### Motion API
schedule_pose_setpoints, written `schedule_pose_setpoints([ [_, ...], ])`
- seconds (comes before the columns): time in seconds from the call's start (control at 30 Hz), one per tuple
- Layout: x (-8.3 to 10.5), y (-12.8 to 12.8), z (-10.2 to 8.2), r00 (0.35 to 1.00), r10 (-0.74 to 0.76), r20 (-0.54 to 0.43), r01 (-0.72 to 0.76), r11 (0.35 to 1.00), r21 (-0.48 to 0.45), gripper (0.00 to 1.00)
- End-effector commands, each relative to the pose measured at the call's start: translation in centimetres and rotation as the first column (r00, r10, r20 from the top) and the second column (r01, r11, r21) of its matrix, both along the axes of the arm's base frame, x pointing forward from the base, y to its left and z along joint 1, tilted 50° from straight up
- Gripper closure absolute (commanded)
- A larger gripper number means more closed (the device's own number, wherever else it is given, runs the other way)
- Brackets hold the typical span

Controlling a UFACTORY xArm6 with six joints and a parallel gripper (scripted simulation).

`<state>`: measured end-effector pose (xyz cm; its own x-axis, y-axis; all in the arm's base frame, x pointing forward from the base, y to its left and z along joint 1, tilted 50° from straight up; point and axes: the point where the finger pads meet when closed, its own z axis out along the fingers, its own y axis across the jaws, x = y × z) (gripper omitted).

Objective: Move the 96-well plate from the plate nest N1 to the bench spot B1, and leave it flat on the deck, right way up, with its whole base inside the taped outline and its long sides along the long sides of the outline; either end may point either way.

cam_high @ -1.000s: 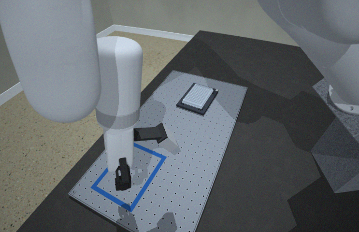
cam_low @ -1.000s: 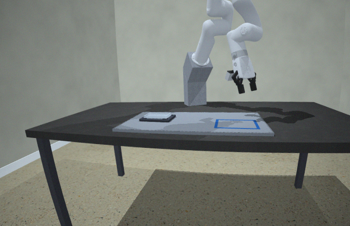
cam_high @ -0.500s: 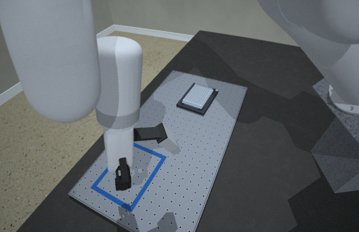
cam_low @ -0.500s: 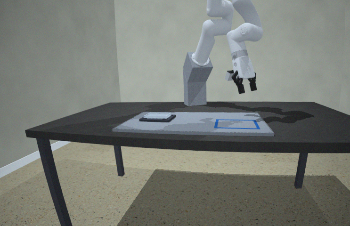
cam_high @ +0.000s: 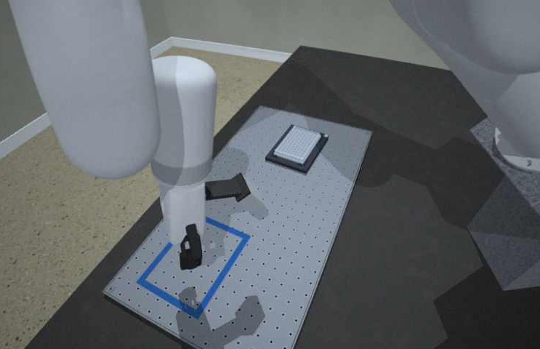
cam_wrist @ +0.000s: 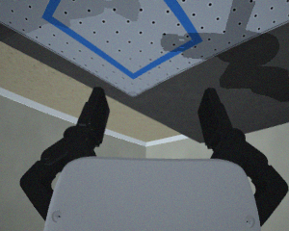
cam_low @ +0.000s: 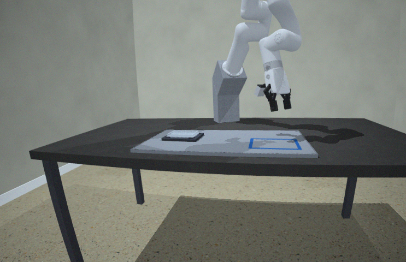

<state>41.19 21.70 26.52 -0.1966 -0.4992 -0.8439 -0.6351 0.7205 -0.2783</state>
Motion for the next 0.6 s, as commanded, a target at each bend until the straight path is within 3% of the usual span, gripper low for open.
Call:
schedule_pose_setpoints([
  [0.0,1.8,-1.7,-0.3,0.999,-0.002,0.048,0.005,0.998,-0.066,0.0],
  [0.27,3.0,-3.0,-0.7,0.999,-0.002,0.048,0.005,0.998,-0.066,0.0],
  [0.37,3.9,-4.2,-1.1,0.996,0.005,0.086,0.007,0.99,-0.139,0.0],
  [0.57,5.3,-5.9,-1.6,0.996,0.005,0.086,0.007,0.99,-0.14,0.0],
])
